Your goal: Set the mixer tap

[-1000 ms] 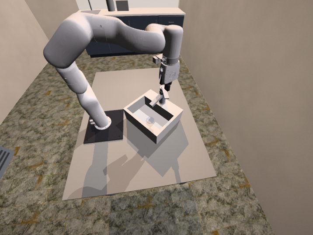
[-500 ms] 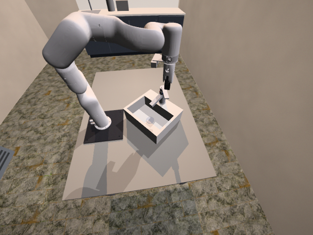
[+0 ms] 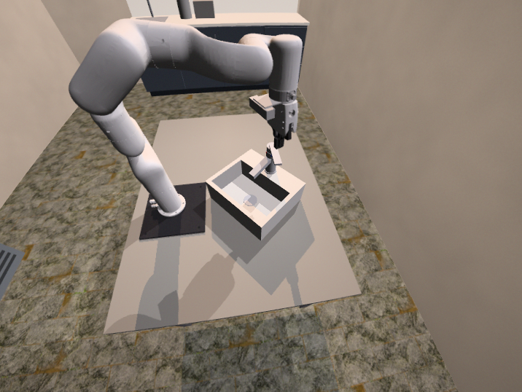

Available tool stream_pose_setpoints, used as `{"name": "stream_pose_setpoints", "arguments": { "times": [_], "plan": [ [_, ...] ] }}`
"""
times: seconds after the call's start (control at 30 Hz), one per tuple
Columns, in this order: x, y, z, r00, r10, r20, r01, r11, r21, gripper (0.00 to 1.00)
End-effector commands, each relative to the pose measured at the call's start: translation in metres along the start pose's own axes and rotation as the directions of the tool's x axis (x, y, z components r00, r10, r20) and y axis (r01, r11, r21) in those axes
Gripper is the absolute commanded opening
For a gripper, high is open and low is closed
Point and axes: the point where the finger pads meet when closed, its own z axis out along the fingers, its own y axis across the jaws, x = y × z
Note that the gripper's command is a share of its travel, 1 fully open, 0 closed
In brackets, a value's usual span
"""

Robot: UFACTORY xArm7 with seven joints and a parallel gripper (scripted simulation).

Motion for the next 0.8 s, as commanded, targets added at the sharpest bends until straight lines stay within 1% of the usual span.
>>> {"name": "stream_pose_setpoints", "arguments": {
  "times": [0.0, 0.1, 0.2, 0.33, 0.47, 0.53, 0.57, 0.6, 0.7, 0.73, 0.77],
  "plan": [
    [-0.0005, -0.0004, -0.0029, 0.961, -0.275, 0.007, 0.275, 0.961, -0.014, 0.00],
    [-0.0005, -0.0004, -0.0038, 0.920, -0.392, 0.009, 0.392, 0.920, -0.012, 0.00],
    [-0.0004, -0.0004, -0.0045, 0.849, -0.529, 0.011, 0.529, 0.849, -0.011, 0.00],
    [-0.0004, -0.0004, -0.0051, 0.724, -0.690, 0.015, 0.690, 0.724, -0.011, 0.00],
    [-0.0004, -0.0003, -0.0054, 0.570, -0.821, 0.020, 0.821, 0.570, -0.015, 0.00],
    [-0.0004, -0.0003, -0.0054, 0.570, -0.821, 0.020, 0.821, 0.570, -0.015, 0.00],
    [-0.0004, -0.0003, -0.0054, 0.444, -0.896, 0.029, 0.896, 0.443, -0.023, 0.00],
    [-0.0004, -0.0003, -0.0054, 0.408, -0.912, 0.033, 0.913, 0.407, -0.026, 0.00],
    [-0.0004, -0.0003, -0.0055, 0.402, -0.915, 0.034, 0.916, 0.401, -0.027, 0.00],
    [-0.0004, -0.0003, -0.0055, 0.402, -0.915, 0.034, 0.916, 0.401, -0.027, 0.66],
    [-0.0004, -0.0003, -0.0055, 0.402, -0.915, 0.034, 0.916, 0.401, -0.027, 0.66]
  ]
}}
